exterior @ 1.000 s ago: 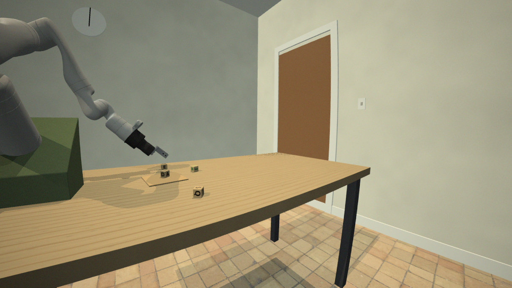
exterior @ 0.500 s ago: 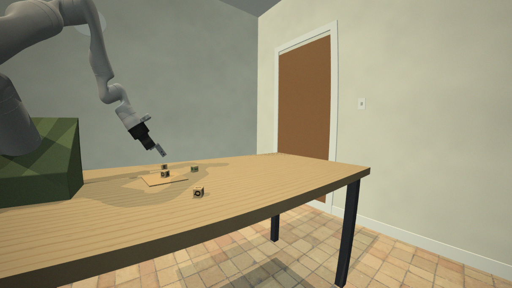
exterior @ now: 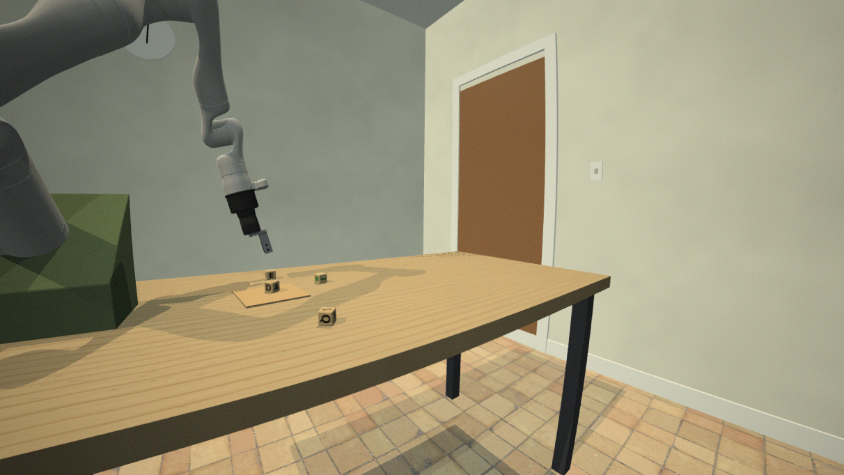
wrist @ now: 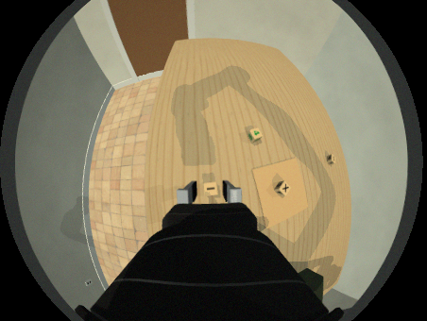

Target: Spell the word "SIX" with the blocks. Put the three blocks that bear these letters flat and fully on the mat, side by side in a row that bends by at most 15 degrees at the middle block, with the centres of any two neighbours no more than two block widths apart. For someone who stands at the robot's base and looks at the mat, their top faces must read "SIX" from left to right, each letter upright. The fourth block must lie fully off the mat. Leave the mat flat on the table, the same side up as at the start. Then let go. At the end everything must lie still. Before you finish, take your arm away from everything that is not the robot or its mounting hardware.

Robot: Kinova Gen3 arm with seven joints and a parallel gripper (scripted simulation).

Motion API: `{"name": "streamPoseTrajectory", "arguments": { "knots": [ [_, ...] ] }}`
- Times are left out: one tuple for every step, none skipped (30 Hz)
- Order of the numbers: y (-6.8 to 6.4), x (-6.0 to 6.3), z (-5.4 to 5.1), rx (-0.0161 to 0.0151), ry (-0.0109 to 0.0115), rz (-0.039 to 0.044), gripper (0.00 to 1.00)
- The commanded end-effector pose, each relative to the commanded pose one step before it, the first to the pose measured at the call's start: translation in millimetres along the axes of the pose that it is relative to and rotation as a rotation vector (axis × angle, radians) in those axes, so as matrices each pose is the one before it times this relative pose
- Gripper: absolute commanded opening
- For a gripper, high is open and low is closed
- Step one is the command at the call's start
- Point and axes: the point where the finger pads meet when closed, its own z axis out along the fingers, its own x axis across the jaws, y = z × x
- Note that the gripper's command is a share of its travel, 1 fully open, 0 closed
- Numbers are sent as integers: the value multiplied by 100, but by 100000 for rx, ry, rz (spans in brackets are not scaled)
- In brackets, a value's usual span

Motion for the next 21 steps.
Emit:
{"name": "streamPoseTrajectory", "arguments": {
  "knots": [
    [-1485, 371, 61, -6419, -2168, 4874, 79],
    [-20, 6, -81, -2017, -69, -33, 79],
    [-16, 9, -87, -1937, -112, -51, 79],
    [-21, 6, -74, -1843, -53, -22, 79],
    [0, 0, 0, 0, 0, 0, 79],
    [0, 0, 0, 0, 0, 0, 79],
    [-35, -6, -34, -1748, 138, 68, 79],
    [-25, -3, -39, -1656, 91, 44, 79],
    [-17, -1, -42, -1551, 51, 23, 79],
    [-11, 0, -44, -1435, 19, 6, 79],
    [-7, 1, -44, -1310, -6, -7, 79],
    [-3, 1, -43, -1180, -24, -16, 79],
    [-1, 2, -40, -1046, -36, -22, 79],
    [1, 2, -37, -911, -43, -25, 79],
    [2, 2, -33, -778, -45, -26, 79],
    [2, 1, -28, -648, -43, -25, 79],
    [2, 1, -24, -524, -38, -22, 79],
    [2, 1, -19, -408, -32, -18, 79],
    [2, 1, -14, -302, -25, -14, 79],
    [1, 1, -10, -209, -18, -10, 79],
    [1, 0, -6, -131, -12, -7, 79]
  ]
}}
